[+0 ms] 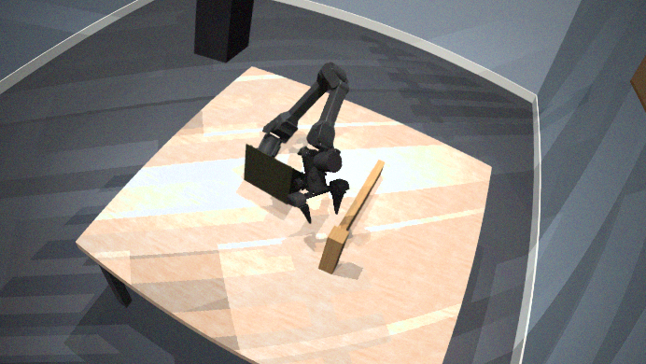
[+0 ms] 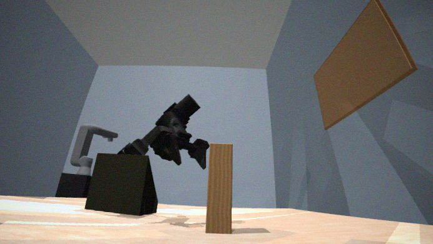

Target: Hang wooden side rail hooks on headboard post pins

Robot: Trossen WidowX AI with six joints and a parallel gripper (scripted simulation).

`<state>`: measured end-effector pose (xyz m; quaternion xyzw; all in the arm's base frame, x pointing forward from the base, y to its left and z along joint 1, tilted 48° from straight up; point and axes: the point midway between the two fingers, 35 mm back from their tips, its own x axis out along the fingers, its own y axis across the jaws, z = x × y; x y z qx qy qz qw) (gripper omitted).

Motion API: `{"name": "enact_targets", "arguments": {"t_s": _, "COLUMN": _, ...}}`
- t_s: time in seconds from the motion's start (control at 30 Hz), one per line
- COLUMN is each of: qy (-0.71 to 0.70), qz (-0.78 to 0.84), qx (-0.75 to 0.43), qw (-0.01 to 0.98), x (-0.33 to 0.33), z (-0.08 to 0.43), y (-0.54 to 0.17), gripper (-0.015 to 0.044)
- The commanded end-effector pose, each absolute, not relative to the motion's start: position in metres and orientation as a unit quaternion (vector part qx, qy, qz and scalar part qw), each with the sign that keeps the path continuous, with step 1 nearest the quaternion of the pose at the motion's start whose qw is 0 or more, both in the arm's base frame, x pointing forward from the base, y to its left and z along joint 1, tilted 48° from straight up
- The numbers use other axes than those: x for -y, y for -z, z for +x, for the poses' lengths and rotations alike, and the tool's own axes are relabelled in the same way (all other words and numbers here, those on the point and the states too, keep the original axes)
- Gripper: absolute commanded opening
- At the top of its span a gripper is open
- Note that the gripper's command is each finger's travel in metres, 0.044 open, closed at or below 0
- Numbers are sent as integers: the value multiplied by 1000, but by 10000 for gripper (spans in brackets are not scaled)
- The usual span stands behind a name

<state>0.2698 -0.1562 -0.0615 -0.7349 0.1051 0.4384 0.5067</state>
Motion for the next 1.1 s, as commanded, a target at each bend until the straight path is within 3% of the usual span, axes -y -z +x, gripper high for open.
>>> {"name": "enact_targets", "arguments": {"t_s": 0.0, "qy": -439, "qz": -735, "qx": -106, "qw": 505, "x": 157, "z": 269, "y": 63, "gripper": 440}}
{"name": "enact_targets", "arguments": {"t_s": 0.33, "qy": -434, "qz": -705, "qx": -138, "qw": 544, "x": 155, "z": 270, "y": 63, "gripper": 440}}
{"name": "enact_targets", "arguments": {"t_s": 0.7, "qy": -322, "qz": -419, "qx": -353, "qw": 772, "x": 146, "z": 278, "y": 59, "gripper": 440}}
{"name": "enact_targets", "arguments": {"t_s": 1.07, "qy": -104, "qz": -71, "qx": -479, "qw": 869, "x": 138, "z": 286, "y": 53, "gripper": 440}}
